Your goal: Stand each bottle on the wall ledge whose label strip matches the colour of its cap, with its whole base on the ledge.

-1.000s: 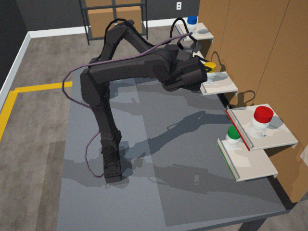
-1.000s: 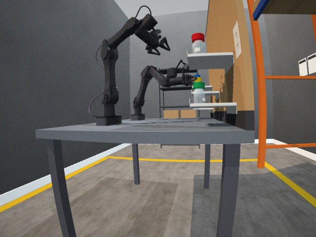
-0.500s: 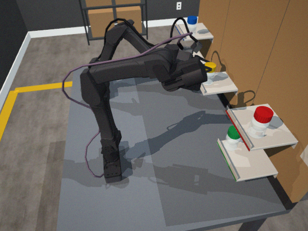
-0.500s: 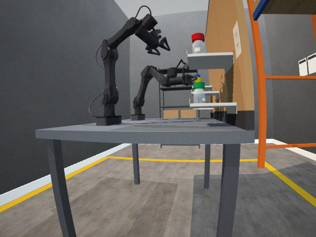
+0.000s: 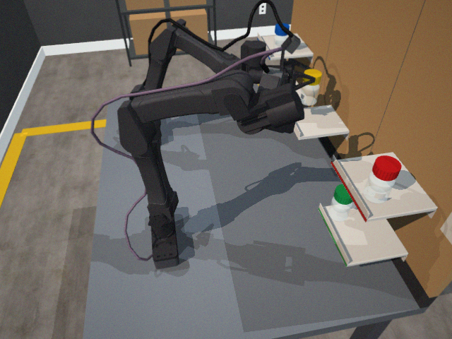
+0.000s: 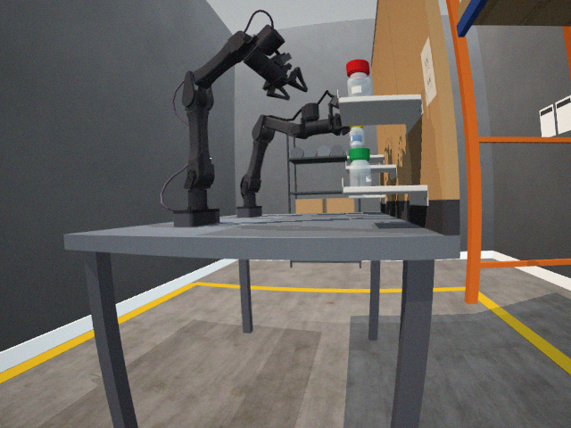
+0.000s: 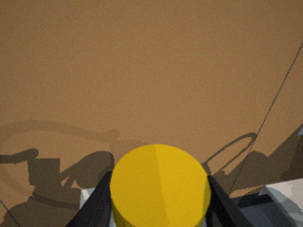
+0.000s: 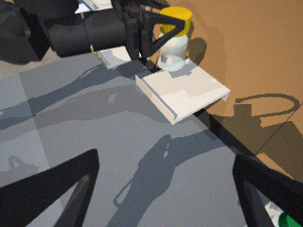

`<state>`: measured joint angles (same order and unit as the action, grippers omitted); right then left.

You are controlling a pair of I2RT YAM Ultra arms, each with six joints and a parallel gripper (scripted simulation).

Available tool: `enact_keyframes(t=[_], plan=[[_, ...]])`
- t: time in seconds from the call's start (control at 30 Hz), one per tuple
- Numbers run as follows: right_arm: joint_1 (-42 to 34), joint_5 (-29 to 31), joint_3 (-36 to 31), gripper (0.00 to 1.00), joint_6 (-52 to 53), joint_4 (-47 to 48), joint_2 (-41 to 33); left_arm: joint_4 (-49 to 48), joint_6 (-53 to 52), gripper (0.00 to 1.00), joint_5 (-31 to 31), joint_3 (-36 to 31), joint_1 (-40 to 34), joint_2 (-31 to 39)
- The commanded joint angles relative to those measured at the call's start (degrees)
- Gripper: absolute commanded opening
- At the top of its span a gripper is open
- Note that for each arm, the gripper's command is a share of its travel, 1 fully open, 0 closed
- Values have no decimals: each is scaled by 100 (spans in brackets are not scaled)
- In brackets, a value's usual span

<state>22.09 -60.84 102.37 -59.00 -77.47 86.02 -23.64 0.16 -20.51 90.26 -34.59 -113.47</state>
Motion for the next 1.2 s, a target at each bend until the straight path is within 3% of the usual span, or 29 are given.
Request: enact_keyframes(t=[0.0, 0.47, 1.17], plan=[[10, -191, 143, 87, -42, -79, -20, 277, -62, 49, -23, 250, -17, 175], [10, -191, 143, 87, -42, -79, -20, -54, -41, 49, 74, -40, -219, 524], [10, -191, 143, 87, -42, -79, -20, -537, -23, 49, -402, -2047, -696, 2169]])
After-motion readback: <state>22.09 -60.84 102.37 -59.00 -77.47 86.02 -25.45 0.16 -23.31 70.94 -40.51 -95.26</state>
